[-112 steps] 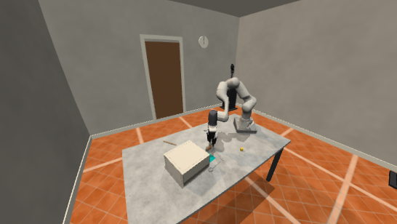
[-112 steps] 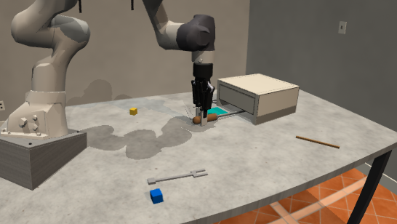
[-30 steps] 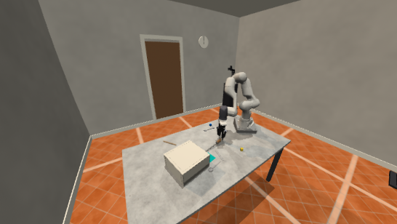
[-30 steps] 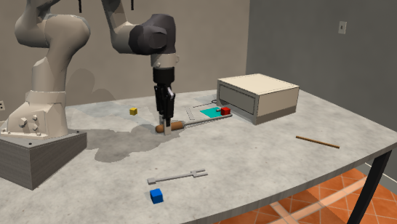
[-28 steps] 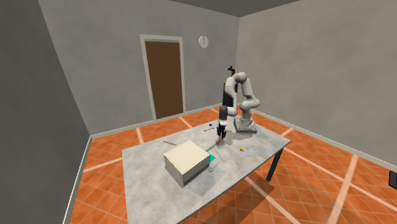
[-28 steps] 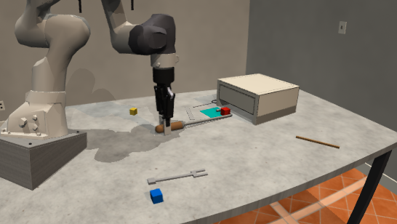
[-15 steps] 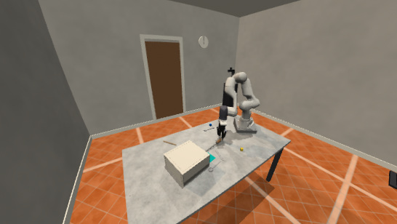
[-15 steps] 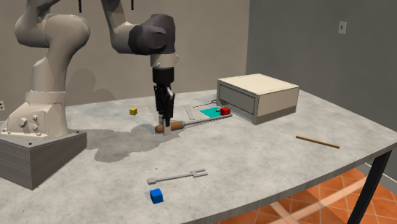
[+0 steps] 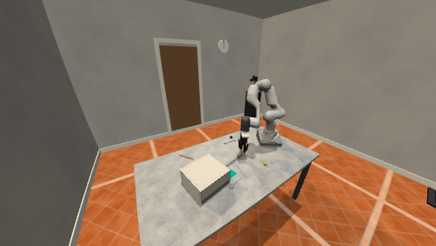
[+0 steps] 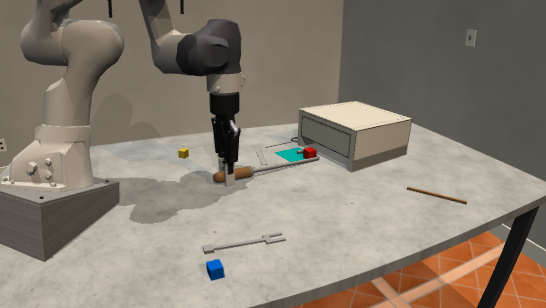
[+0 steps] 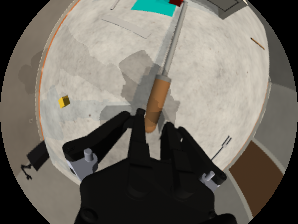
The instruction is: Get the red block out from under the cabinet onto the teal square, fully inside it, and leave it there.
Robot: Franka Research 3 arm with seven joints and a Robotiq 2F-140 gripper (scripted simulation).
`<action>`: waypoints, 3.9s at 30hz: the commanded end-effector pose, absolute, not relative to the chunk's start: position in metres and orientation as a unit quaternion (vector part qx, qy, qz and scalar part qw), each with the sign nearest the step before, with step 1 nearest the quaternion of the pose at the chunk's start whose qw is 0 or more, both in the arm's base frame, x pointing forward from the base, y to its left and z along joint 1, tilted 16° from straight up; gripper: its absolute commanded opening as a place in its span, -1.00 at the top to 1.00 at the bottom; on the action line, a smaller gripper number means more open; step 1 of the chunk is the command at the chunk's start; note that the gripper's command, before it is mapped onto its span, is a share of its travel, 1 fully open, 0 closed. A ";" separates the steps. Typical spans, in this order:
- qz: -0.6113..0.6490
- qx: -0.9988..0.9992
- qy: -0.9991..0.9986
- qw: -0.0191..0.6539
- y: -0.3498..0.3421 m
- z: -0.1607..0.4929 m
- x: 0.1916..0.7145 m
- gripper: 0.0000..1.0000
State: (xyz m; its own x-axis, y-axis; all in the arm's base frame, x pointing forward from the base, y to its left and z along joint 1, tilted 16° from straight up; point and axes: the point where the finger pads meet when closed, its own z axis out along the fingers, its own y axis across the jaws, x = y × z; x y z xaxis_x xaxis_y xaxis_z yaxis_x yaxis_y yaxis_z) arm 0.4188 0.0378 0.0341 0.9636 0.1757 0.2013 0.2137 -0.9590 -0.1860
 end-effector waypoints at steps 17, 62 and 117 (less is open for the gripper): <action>-0.091 -0.985 -0.101 0.102 0.038 0.033 0.417 1.00; -0.091 -0.985 -0.101 0.102 0.081 0.038 0.387 1.00; -0.091 -0.985 -0.101 0.102 0.084 0.039 0.385 1.00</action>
